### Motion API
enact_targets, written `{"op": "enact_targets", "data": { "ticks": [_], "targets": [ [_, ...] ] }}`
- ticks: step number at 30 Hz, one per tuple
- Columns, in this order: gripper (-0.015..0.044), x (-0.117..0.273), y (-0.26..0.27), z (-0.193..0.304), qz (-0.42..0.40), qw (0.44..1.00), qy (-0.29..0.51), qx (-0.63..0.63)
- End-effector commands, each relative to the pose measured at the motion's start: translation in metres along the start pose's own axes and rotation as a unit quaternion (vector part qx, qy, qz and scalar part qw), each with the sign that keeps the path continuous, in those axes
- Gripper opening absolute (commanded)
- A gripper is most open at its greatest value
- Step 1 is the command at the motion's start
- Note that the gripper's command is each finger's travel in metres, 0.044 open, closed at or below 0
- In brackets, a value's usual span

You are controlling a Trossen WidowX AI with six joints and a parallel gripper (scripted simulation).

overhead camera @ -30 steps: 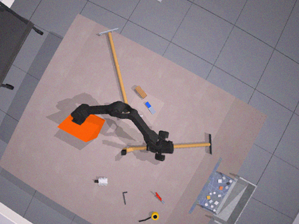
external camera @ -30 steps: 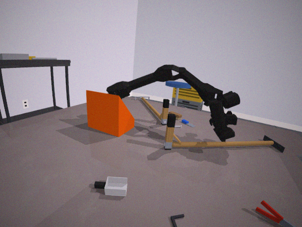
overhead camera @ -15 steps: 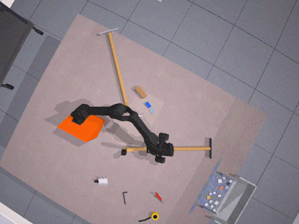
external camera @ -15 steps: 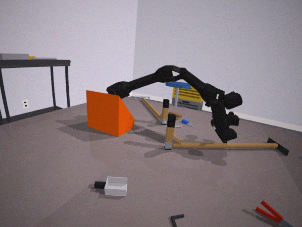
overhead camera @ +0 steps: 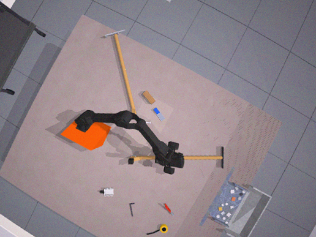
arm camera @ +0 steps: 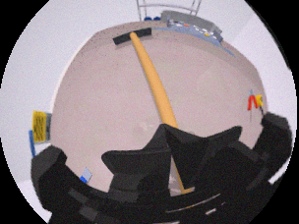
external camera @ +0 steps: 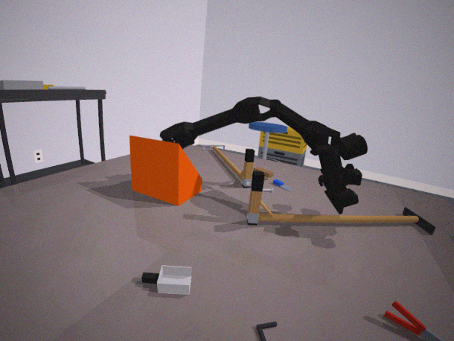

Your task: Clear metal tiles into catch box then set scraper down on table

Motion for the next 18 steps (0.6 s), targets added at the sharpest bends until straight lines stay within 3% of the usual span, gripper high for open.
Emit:
{"op": "enact_targets", "data": {
  "ticks": [1, 18],
  "targets": [
    [0.0000, 0.014, -0.002, -0.008, 0.001, 1.000, -0.003, 0.005],
    [0.0000, 0.074, -0.007, -0.032, 0.001, 1.000, -0.003, 0.005]
  ]
}}
Point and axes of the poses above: the point midway between the two fingers, 35 mm back from their tips, its own x axis back along the fingers, its own y axis across the jaws, z = x × y, the point moved 4 cm from there along x, back along the fingers, and after that the axes turned 15 degrees about x, right-handed, at the moved point
